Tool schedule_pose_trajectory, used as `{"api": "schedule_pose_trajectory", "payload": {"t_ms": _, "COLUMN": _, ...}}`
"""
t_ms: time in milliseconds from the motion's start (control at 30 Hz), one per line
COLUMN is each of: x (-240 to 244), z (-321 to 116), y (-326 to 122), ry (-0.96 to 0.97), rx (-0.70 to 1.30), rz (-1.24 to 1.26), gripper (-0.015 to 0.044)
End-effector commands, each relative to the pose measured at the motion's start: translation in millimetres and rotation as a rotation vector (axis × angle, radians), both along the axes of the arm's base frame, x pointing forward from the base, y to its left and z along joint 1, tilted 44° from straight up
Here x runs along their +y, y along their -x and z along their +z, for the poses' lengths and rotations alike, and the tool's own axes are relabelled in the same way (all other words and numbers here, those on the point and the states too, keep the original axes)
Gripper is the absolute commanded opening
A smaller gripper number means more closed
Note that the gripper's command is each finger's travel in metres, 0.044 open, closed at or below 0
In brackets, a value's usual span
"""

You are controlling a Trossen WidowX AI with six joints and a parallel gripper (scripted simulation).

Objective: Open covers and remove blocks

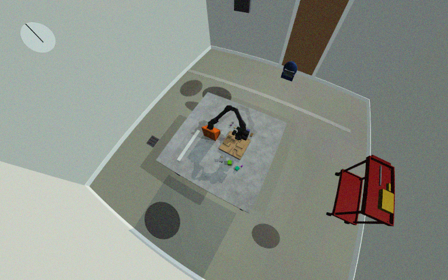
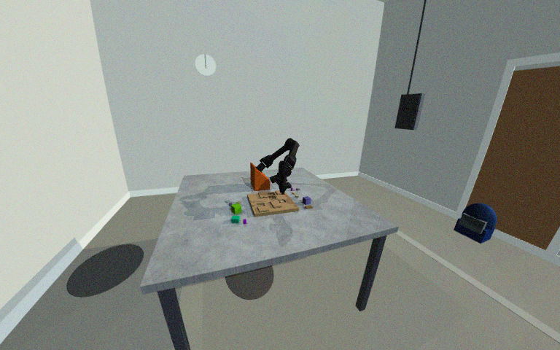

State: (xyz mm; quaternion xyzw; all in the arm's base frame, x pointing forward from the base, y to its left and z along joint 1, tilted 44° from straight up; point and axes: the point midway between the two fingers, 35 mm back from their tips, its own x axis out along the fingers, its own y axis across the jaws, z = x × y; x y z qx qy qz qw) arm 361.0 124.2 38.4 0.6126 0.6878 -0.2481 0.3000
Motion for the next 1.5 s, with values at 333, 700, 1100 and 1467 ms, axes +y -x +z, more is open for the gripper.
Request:
{"api": "schedule_pose_trajectory", "payload": {"t_ms": 333, "x": 24.3, "z": -22.7, "y": 2.5, "ry": -0.004, "rx": 0.007, "rz": -0.005, "gripper": 0.0144}}
{"api": "schedule_pose_trajectory", "payload": {"t_ms": 700, "x": 24.3, "z": -22.7, "y": 2.5, "ry": -0.004, "rx": 0.007, "rz": -0.005, "gripper": 0.0144}}
{"api": "schedule_pose_trajectory", "payload": {"t_ms": 1100, "x": 25.9, "z": -24.4, "y": 2.7, "ry": -0.004, "rx": 0.007, "rz": -0.005, "gripper": 0.0144}}
{"api": "schedule_pose_trajectory", "payload": {"t_ms": 1467, "x": 33.3, "z": -32.0, "y": 3.6, "ry": -0.004, "rx": 0.008, "rz": -0.005, "gripper": 0.0144}}
